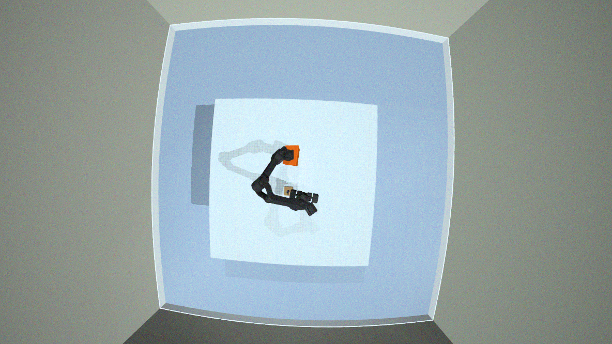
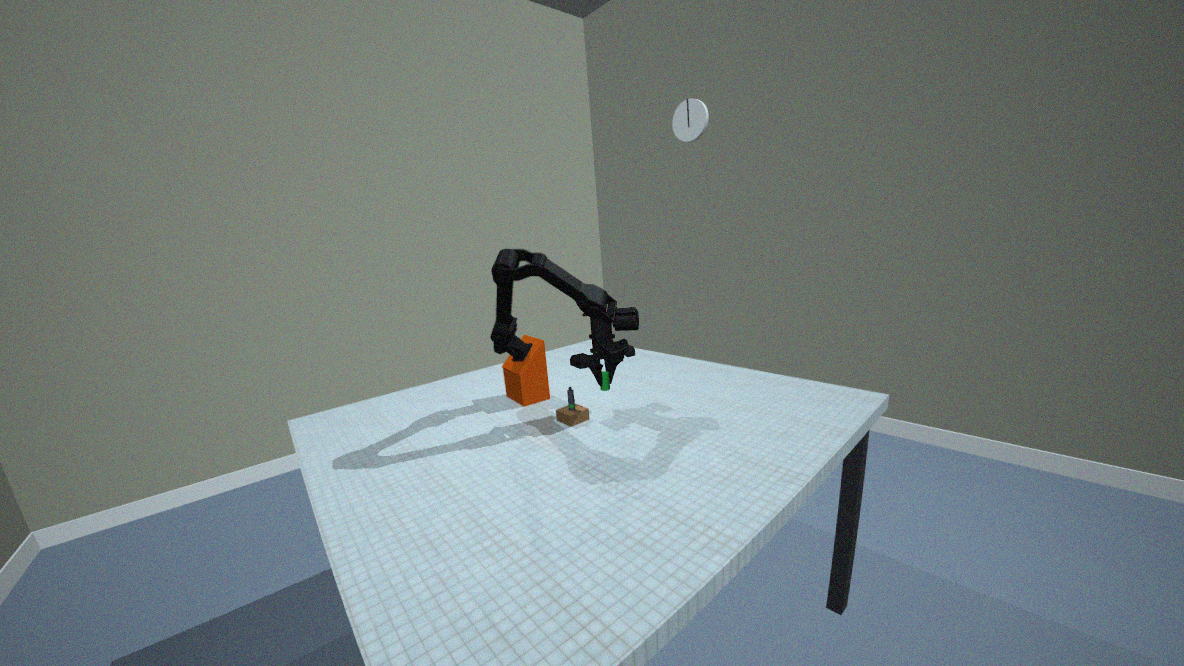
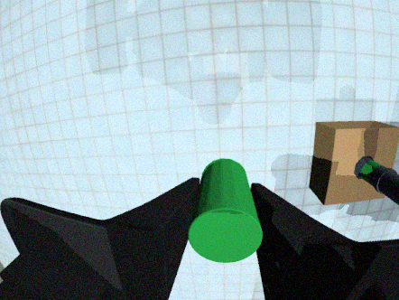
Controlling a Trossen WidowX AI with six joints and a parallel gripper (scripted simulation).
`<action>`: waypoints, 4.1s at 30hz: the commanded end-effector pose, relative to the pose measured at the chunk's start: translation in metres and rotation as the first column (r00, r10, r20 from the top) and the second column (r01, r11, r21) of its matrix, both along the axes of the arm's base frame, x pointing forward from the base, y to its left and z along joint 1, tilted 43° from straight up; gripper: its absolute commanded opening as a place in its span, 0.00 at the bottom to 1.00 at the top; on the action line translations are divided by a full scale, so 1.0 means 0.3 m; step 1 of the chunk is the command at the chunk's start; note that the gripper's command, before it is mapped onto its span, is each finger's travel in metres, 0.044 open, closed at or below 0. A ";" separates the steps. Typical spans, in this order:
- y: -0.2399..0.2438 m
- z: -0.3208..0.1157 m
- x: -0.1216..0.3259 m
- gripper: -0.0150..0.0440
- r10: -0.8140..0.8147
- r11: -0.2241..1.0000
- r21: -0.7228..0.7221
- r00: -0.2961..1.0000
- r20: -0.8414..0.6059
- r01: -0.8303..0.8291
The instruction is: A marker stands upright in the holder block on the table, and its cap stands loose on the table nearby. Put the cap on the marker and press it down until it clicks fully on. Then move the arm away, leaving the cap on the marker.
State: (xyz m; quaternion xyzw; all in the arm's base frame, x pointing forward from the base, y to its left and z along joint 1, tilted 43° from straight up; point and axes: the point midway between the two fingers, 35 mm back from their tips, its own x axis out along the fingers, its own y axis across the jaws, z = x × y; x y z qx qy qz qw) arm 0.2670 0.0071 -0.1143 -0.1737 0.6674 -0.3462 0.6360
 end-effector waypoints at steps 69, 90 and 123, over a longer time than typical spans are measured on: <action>-0.219 0.328 -0.047 0.25 -0.010 1.000 0.002 1.000 0.004 0.010; -0.293 0.247 -0.065 0.25 -0.010 1.000 0.000 1.000 0.003 0.010; -0.388 0.176 -0.040 0.25 -0.010 1.000 -0.002 1.000 0.003 0.010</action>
